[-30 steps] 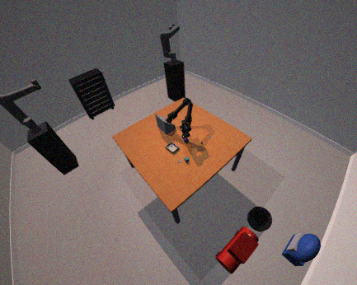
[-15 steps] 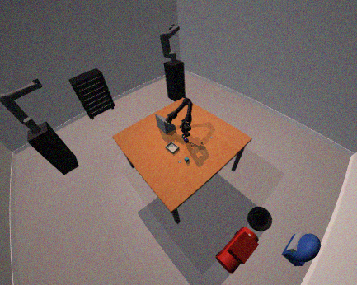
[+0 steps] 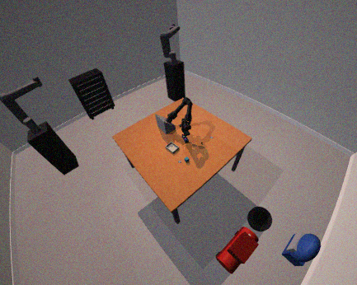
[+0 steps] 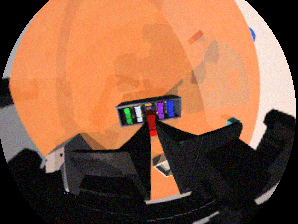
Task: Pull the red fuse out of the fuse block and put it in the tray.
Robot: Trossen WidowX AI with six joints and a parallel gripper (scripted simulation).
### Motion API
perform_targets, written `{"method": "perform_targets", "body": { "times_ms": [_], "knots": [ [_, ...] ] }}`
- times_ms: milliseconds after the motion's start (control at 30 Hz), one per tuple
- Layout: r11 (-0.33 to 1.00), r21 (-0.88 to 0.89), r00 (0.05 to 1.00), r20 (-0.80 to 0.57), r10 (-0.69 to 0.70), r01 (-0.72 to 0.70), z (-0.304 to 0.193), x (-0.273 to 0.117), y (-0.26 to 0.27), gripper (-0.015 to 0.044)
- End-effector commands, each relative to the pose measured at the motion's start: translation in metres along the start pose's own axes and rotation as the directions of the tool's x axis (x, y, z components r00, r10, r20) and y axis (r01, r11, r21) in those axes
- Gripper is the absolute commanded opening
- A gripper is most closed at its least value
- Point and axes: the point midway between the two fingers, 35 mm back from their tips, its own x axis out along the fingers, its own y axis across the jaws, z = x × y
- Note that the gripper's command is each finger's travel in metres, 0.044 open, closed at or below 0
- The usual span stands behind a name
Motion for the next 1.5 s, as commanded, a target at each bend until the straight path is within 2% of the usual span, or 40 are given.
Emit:
{"method": "perform_targets", "body": {
  "times_ms": [0, 367, 933, 1467],
  "knots": [
    [1.0, -0.008, 1.0, -0.004, -0.008, 0.008, 0.0, -0.009, -0.001, 0.0],
    [1.0, -0.007, 1.0, -0.011, -0.012, 0.012, -0.018, -0.014, -0.016, 0.0],
    [1.0, -0.006, 1.0, -0.024, -0.018, 0.018, -0.1, -0.02, -0.056, 0.0],
    [1.0, -0.011, 1.0, -0.014, -0.014, 0.014, -0.187, -0.015, -0.071, 0.0]
  ]
}}
